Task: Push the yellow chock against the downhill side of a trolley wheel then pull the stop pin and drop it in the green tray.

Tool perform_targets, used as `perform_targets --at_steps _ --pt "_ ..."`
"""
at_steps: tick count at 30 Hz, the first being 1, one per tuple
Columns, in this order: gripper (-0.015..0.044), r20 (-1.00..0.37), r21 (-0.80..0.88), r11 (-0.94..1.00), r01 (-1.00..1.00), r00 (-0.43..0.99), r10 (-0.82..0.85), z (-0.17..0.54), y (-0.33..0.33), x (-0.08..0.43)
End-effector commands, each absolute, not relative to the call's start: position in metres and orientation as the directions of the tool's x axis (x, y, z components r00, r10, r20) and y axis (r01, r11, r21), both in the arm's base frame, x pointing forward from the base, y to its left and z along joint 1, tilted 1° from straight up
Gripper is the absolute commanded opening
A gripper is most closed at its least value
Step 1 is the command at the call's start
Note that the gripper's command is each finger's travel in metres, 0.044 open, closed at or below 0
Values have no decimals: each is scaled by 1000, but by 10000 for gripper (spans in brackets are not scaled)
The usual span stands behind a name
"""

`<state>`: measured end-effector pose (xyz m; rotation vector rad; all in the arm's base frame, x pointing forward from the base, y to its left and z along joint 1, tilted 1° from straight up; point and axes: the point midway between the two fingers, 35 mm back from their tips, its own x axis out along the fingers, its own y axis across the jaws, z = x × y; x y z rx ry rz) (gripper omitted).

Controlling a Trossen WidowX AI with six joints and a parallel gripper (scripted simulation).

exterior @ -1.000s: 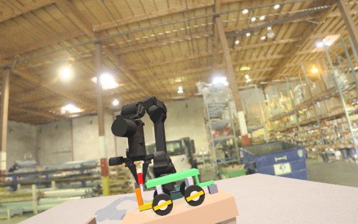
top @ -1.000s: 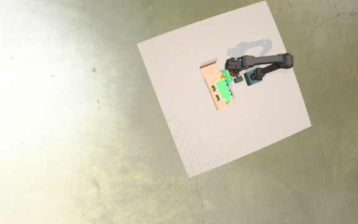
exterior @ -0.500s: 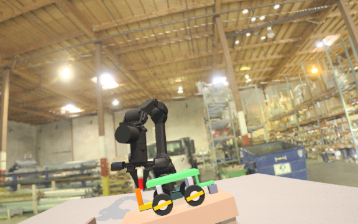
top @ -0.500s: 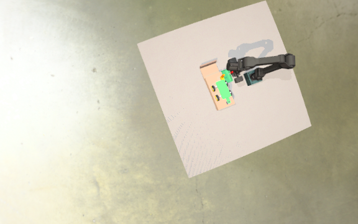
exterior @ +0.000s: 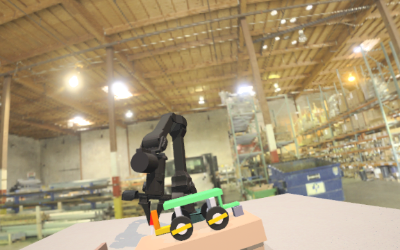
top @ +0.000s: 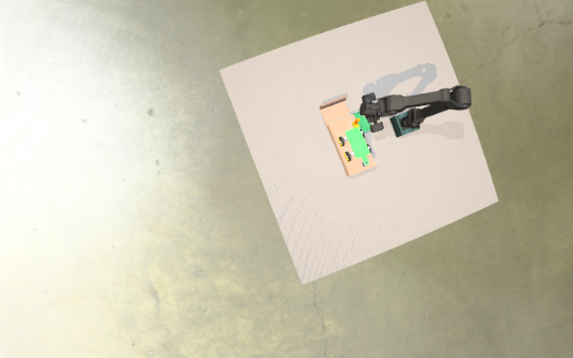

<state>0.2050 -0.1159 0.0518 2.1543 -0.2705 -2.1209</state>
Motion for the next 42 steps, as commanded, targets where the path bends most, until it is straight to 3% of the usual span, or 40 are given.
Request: perform_targets --at_steps 1,7,15,42 --pt "0 -979 205 -978 -48 2 -206 38 -124 203" --pt "0 -979 205 -977 -48 2 -206 31 -128 203" --pt "190 -979 205 -978 -48 2 -205 31 -123 203" --pt "190 -979 204 -978 -48 2 -204 23 -106 205"
